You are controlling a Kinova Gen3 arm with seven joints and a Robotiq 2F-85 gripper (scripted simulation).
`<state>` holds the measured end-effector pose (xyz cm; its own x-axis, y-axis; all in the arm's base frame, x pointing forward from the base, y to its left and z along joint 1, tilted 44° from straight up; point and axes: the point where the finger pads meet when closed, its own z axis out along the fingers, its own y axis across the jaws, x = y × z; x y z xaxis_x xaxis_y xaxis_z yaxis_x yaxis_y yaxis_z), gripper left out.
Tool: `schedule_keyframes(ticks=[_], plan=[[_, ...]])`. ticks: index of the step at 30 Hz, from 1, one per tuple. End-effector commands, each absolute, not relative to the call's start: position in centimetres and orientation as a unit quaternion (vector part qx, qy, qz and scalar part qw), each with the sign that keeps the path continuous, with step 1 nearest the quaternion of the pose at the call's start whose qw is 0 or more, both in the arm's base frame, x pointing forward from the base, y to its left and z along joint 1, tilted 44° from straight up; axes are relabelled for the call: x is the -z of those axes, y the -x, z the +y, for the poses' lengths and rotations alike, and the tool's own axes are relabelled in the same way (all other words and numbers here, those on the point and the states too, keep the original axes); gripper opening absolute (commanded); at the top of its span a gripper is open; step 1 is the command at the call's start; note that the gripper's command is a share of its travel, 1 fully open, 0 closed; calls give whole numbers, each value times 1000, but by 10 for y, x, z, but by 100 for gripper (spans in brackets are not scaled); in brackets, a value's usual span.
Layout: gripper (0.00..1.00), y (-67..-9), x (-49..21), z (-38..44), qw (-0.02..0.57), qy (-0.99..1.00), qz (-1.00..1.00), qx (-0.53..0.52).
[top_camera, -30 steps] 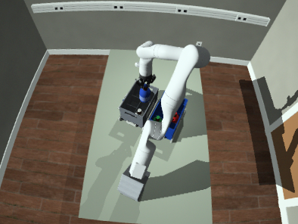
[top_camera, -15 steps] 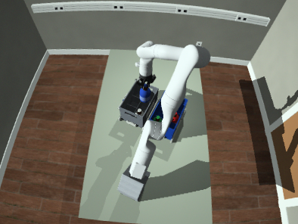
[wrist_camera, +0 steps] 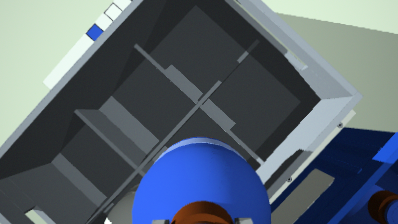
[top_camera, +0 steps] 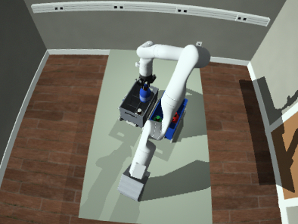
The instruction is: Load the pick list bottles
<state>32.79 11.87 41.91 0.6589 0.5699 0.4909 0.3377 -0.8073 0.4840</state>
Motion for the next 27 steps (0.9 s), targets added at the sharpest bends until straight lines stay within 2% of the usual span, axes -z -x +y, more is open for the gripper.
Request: schedule_keyframes(ticks=[1, 27], plan=[[10, -328, -420, 119, 178, -893, 254, -326], [10, -341, -405, 116, 178, -893, 254, -326]])
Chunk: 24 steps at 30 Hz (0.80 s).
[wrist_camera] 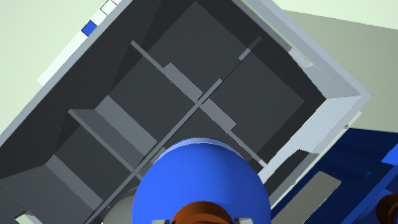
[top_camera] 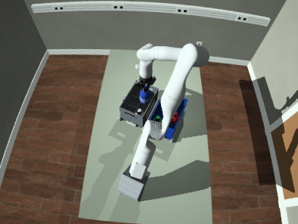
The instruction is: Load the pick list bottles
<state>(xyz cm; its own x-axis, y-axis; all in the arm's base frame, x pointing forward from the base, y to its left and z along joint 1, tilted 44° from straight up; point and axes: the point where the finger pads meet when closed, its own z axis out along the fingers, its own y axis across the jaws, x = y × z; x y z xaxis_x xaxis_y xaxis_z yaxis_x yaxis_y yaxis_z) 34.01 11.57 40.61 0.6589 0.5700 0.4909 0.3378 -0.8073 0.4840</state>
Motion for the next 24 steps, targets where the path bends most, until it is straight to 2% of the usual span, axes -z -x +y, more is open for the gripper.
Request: schedule_keyframes(ticks=[1, 24], plan=[[10, -342, -405, 116, 178, -893, 254, -326], [10, -356, -390, 112, 178, -893, 254, -326]])
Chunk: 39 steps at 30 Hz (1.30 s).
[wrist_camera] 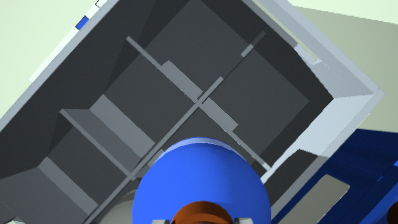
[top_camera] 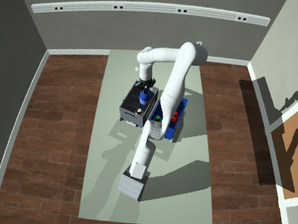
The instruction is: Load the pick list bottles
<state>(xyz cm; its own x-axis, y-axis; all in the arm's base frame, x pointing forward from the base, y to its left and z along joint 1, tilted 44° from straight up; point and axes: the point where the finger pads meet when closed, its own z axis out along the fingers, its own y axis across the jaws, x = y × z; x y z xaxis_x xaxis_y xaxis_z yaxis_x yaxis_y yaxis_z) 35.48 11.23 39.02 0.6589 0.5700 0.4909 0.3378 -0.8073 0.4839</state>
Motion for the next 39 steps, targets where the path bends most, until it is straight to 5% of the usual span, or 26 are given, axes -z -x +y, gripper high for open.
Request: schedule_keyframes(ticks=[1, 39], plan=[[10, -357, -389, 112, 178, -893, 254, -326], [10, -379, -365, 107, 178, -893, 254, -326]])
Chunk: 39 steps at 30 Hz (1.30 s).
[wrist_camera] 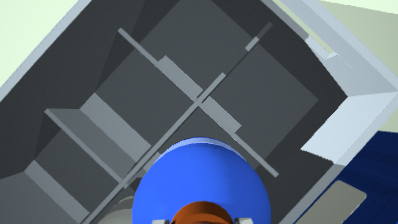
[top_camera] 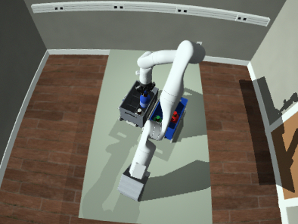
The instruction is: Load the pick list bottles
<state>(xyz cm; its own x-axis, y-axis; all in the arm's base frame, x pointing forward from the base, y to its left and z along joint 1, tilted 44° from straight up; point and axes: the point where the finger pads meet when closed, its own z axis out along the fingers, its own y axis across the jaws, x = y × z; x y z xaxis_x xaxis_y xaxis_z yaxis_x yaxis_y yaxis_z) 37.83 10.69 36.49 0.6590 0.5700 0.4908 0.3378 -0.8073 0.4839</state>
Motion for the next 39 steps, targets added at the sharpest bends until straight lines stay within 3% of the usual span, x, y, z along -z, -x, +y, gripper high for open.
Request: schedule_keyframes(ticks=[1, 39], plan=[[10, -379, -365, 107, 178, -893, 254, -326], [10, -402, -340, 102, 178, -893, 254, -326]])
